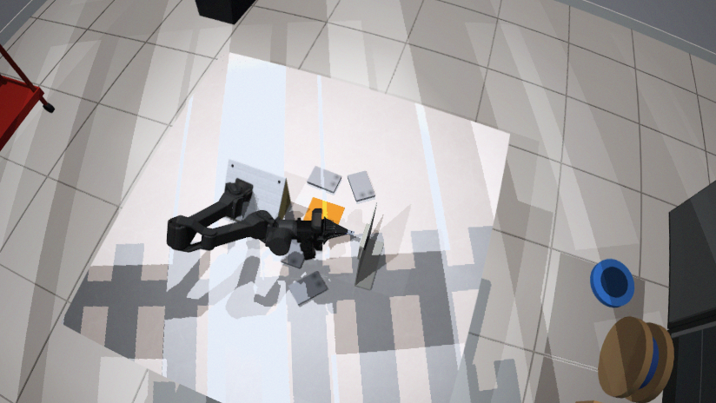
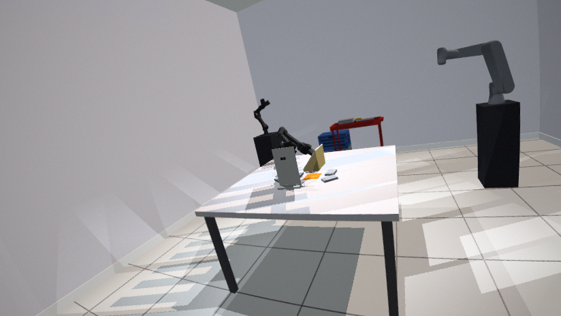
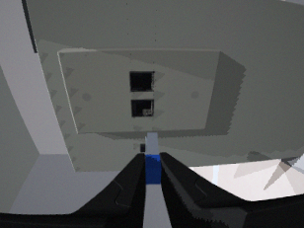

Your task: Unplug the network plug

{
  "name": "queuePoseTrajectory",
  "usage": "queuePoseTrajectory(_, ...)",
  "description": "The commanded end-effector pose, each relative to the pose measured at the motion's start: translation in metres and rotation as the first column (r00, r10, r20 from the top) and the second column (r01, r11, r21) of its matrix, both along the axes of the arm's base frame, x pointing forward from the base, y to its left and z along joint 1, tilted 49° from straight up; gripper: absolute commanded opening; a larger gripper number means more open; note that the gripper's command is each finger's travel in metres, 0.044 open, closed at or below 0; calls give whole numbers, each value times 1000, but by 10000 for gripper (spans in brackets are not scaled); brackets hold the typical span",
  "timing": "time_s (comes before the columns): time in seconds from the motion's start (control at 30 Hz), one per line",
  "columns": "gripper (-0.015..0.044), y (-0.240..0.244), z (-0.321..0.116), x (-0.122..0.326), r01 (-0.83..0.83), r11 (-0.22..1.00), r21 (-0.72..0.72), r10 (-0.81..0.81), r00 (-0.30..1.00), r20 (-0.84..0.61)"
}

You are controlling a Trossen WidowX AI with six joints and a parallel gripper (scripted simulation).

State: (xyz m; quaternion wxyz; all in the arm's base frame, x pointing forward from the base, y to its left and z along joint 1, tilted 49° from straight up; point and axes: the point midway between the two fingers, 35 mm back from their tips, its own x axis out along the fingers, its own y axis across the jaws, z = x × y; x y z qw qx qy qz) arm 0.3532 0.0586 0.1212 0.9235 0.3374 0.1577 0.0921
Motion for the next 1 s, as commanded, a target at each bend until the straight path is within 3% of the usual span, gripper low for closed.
queuePoseTrajectory(0.0,0,0,1,-4,3,1000,3,-3,1000,6)
queuePoseTrajectory(0.97,0,1,-1,-21,3,1000,3,-3,1000,5)
